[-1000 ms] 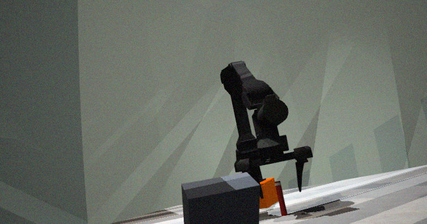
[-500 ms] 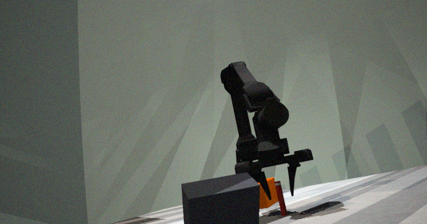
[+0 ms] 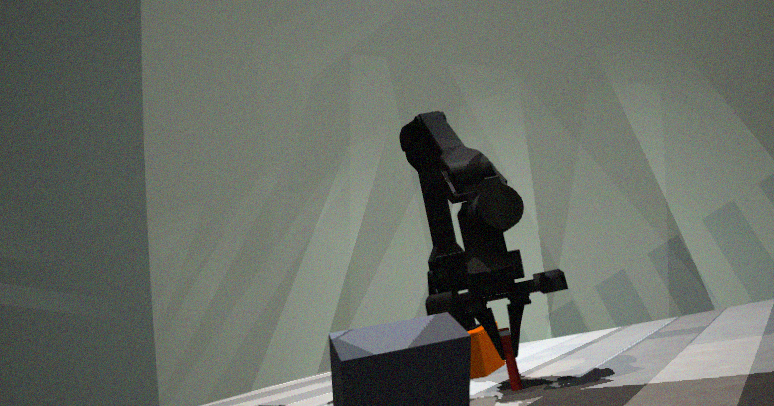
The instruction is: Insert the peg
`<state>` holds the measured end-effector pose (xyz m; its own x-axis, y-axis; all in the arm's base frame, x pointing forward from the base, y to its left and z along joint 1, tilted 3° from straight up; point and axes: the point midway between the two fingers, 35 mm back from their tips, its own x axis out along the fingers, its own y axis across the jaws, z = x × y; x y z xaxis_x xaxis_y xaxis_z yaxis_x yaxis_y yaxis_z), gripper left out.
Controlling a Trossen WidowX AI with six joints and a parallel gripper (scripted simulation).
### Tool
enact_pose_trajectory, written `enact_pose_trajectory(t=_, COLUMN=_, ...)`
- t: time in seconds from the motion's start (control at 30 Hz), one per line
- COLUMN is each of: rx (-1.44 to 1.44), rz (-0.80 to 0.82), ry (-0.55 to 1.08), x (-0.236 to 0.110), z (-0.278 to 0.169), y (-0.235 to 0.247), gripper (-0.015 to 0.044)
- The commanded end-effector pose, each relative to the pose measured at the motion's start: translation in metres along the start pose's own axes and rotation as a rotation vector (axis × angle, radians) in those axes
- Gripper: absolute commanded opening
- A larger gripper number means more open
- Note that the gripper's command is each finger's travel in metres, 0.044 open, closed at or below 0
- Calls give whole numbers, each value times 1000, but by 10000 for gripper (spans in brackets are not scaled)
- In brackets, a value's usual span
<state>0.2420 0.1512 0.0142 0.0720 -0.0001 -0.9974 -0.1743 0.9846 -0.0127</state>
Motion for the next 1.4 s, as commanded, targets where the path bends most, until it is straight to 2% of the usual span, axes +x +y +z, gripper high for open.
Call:
enact_pose_trajectory(t=0.0, rx=0, rz=0, ry=-2, x=-7, z=2, y=1, gripper=0)
enact_pose_trajectory(t=0.53, rx=-3, rz=-5, ry=0, x=-79, z=-1, y=1, gripper=0)
enact_pose_trajectory(t=1.37, rx=71, rz=102, ry=-14, x=-69, z=11, y=-10, gripper=0)
